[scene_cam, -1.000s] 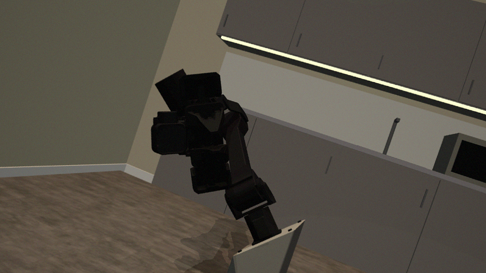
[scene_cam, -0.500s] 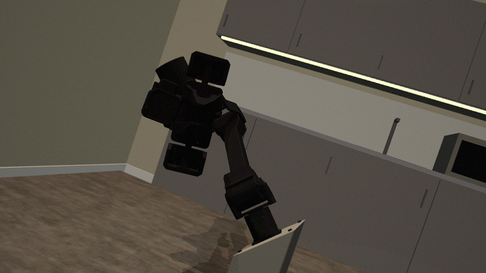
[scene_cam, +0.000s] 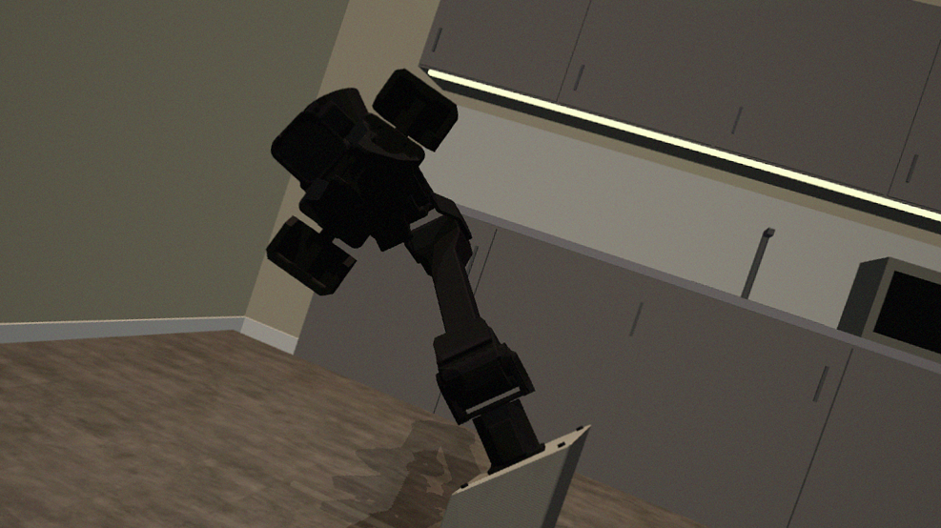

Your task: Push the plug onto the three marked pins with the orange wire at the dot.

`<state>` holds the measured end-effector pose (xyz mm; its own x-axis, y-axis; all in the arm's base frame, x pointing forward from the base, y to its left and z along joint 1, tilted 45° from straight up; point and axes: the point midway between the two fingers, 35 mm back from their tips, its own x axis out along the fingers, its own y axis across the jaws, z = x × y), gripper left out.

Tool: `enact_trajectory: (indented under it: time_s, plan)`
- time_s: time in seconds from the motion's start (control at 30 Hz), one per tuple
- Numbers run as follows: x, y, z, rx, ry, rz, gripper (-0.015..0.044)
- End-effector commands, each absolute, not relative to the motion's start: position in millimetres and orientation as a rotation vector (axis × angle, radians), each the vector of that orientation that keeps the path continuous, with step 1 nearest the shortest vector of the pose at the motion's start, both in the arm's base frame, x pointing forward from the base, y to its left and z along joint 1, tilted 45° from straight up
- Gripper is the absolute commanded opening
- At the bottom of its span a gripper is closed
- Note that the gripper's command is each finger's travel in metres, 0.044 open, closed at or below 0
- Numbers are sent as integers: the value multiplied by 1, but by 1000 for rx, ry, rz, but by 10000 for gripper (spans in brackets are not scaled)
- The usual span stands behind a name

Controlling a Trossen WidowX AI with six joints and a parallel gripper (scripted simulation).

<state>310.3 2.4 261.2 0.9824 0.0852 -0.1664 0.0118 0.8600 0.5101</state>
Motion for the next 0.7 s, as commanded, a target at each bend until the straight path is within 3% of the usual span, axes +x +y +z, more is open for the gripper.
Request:
enact_trajectory:
  time_s: [0.0,0.67]
  plan:
    - [313,1,275,427,135,37,115]
    - [318,-2,323,-14,-34,-8,115]
